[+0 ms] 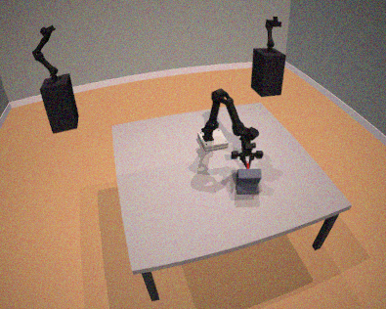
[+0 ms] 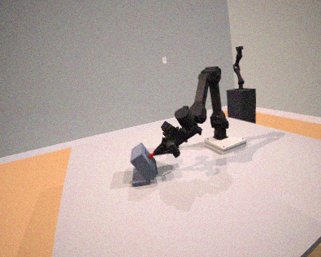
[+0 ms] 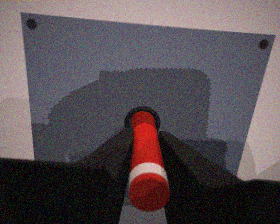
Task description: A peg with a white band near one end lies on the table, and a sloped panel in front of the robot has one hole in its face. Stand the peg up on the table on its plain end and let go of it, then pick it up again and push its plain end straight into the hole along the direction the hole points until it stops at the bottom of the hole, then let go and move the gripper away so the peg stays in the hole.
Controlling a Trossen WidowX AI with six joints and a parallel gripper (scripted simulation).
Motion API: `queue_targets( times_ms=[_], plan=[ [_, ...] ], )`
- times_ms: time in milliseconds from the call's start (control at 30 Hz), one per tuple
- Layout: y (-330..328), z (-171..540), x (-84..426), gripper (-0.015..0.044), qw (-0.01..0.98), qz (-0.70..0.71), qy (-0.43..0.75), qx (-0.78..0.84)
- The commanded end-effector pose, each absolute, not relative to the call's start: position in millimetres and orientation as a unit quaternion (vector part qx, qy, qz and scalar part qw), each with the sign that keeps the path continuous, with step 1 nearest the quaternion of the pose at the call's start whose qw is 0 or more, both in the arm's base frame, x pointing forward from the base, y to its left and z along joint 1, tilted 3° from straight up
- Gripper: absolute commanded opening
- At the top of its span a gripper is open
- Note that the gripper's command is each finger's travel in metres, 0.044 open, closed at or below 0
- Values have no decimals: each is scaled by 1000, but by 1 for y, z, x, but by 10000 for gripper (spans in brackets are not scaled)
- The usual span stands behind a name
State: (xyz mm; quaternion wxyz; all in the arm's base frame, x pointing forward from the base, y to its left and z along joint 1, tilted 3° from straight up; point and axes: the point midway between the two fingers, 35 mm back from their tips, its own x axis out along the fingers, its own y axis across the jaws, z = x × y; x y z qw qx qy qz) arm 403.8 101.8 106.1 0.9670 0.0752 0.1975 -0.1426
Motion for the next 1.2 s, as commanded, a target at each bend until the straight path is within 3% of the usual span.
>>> queue_targets(
  times_ms=[0, 733, 1167],
  plan=[
    [102, 102, 407, 0, 967, -141, 200, 72],
    [101, 103, 410, 0, 967, -143, 197, 75],
    [101, 103, 410, 341, 967, -143, 197, 75]
  ],
)
